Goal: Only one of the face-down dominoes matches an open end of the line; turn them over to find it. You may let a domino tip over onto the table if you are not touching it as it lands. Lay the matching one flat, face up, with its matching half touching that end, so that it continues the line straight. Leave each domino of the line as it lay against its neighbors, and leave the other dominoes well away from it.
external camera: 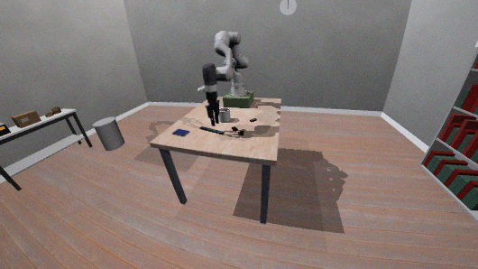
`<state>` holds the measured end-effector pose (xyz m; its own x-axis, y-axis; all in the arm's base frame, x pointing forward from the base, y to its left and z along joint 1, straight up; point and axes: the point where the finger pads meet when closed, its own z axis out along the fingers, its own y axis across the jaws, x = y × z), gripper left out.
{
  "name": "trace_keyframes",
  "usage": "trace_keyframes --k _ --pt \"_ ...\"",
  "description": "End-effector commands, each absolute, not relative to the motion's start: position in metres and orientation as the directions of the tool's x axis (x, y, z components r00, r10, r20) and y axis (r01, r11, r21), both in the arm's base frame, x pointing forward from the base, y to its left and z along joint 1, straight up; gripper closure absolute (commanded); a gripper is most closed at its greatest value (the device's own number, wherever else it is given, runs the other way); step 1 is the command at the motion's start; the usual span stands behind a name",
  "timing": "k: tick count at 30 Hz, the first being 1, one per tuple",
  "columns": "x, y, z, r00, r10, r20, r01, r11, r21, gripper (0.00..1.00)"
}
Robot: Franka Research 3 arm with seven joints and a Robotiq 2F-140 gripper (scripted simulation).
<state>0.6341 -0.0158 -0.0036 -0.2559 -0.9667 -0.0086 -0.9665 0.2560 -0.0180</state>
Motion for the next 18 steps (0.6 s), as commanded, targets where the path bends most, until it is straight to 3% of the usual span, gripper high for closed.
trace_keyframes --k 1,18 --pt "0.629 -0.016 0.005 -0.258 -0.966 -0.004 -0.966 0.258 -0.006 0.66" --pt "0.629 -0.016 0.047 -0.258 -0.966 -0.004 -0.966 0.258 -0.006 0.66"
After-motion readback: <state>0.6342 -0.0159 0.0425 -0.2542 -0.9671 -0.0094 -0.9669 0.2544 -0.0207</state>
